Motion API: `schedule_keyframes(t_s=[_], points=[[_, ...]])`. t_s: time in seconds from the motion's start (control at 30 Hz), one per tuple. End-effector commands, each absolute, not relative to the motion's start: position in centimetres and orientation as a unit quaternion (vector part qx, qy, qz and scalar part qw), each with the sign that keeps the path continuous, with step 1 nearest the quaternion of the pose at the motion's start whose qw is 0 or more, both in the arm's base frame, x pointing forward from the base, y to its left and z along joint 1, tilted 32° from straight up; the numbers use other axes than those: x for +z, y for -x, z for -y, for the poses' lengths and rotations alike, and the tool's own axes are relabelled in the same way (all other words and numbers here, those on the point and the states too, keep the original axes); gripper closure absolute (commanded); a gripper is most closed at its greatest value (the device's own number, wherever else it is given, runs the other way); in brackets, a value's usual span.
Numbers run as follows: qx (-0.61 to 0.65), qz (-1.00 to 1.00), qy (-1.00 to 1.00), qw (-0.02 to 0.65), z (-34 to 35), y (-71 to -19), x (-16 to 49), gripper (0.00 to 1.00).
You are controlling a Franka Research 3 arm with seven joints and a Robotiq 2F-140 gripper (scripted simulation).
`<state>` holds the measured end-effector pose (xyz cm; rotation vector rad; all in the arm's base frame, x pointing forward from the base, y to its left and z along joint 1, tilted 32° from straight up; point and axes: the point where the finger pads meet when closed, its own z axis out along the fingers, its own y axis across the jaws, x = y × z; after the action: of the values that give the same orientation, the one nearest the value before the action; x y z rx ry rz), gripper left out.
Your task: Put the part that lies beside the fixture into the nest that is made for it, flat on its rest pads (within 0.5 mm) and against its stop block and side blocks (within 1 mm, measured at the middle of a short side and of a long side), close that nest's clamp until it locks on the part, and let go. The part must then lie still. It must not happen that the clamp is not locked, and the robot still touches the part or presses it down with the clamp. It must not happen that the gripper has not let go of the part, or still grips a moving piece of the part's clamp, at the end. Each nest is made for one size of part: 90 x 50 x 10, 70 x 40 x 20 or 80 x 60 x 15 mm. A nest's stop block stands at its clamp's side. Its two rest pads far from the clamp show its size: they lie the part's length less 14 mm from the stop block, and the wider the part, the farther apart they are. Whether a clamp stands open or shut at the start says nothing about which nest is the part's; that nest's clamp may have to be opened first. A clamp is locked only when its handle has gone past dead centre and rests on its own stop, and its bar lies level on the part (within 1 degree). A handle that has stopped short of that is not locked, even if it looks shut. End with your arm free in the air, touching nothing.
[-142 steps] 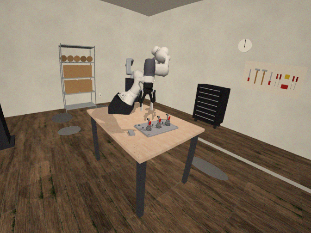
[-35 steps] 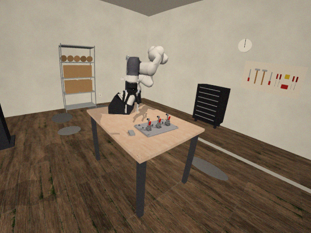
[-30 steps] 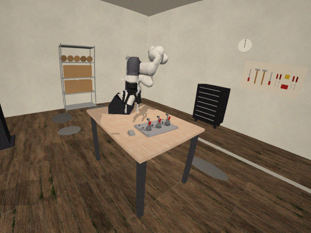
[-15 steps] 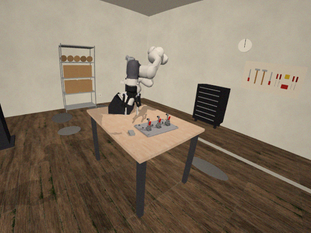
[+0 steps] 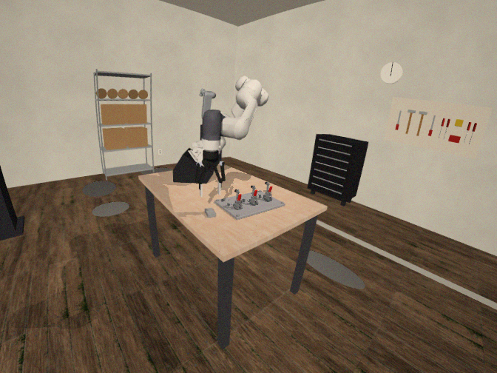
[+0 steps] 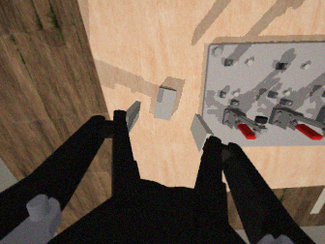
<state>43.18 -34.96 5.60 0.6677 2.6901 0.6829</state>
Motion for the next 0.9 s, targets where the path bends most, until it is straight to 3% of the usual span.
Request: schedule_keyframes(t_s=[0.0, 0.87], points=[[0.229, -0.935, -0.227, 0.15, 34.9, -44.0, 4.4, 0.42], [0.229, -0.935, -0.227, 0.15, 33.0, -46.0, -0.1, 0.42]])
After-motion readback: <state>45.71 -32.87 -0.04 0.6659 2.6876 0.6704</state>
